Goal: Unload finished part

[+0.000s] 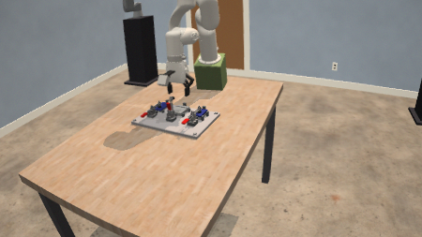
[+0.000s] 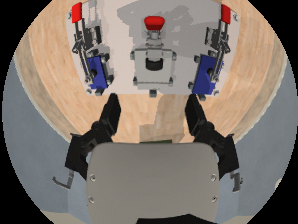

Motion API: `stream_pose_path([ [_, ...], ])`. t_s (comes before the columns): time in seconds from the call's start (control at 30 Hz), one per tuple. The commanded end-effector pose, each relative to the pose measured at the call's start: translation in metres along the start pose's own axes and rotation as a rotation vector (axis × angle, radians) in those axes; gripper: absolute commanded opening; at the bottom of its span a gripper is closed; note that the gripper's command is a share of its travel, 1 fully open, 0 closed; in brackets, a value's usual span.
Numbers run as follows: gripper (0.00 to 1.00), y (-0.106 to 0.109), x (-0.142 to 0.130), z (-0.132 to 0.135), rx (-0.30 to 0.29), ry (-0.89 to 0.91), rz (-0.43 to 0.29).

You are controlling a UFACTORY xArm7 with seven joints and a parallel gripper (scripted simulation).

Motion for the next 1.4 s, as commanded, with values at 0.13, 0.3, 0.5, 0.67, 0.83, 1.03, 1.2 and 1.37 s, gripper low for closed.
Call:
stream_pose_path([
  [0.13, 1.0, -0.01, 0.001, 0.0, -0.007, 0.0, -0.001],
  [0.3, 1.0, -0.015, 0.001, 0.0, -0.007, 0.0, -0.002],
  [0.5, 1.0, -0.027, 0.001, 0.0, -0.007, 0.0, -0.002],
  [0.67, 1.0, -0.035, 0.001, 0.0, -0.007, 0.0, -0.002],
  [0.83, 1.0, -0.039, 0.001, 0.0, -0.007, 0.0, -0.002],
  [1.03, 1.0, -0.043, 0.001, 0.0, -0.007, 0.0, -0.002],
  [1.2, 1.0, -0.044, 0.001, 0.0, -0.007, 0.0, -0.002],
  [1.37, 1.0, -0.044, 0.001, 0.0, -0.007, 0.0, -0.002],
])
Point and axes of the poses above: the point where the finger pads meet when closed, its own y axis back along the fingers, its own z axis across the jaws, x = y × z, the point moved 9 cm from there along y, back along the fingers, and after that the axes turned 15 degrees about y, right-handed, at the moved point
